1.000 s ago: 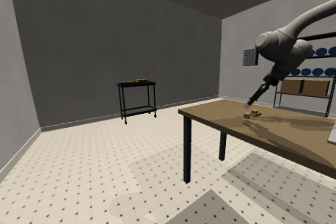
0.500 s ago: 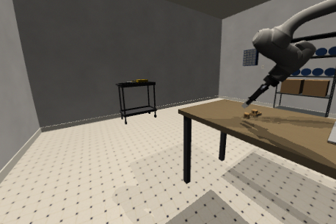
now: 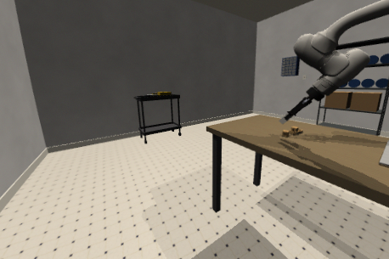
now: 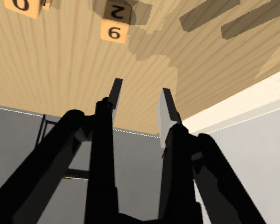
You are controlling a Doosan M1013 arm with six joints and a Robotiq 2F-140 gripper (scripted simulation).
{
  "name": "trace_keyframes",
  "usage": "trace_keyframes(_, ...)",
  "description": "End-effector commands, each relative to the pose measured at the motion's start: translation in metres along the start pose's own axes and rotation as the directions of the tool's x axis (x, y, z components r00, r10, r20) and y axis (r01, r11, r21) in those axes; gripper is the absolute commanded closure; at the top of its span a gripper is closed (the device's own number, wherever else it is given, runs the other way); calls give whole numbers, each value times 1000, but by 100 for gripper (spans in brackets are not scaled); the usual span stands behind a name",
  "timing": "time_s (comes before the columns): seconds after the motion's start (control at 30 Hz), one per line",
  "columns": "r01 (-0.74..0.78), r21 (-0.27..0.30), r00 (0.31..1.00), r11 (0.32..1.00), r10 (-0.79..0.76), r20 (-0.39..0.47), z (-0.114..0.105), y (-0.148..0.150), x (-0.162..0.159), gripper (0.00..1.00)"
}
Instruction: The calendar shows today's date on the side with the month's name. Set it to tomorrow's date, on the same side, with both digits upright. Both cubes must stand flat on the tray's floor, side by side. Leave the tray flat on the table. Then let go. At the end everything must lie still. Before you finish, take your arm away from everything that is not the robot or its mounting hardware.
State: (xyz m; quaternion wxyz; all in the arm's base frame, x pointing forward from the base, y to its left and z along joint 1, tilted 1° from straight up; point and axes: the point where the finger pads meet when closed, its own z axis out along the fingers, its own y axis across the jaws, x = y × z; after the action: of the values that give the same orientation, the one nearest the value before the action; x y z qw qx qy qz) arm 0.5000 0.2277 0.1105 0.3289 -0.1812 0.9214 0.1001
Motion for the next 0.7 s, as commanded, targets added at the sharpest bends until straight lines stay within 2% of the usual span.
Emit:
trace_keyframes(0.0,4,-3,996,1000,-3,89,0,-8,1,72)
trace_keyframes(0.67,0,71,995,998,-7,103,-3,-32,13,72)
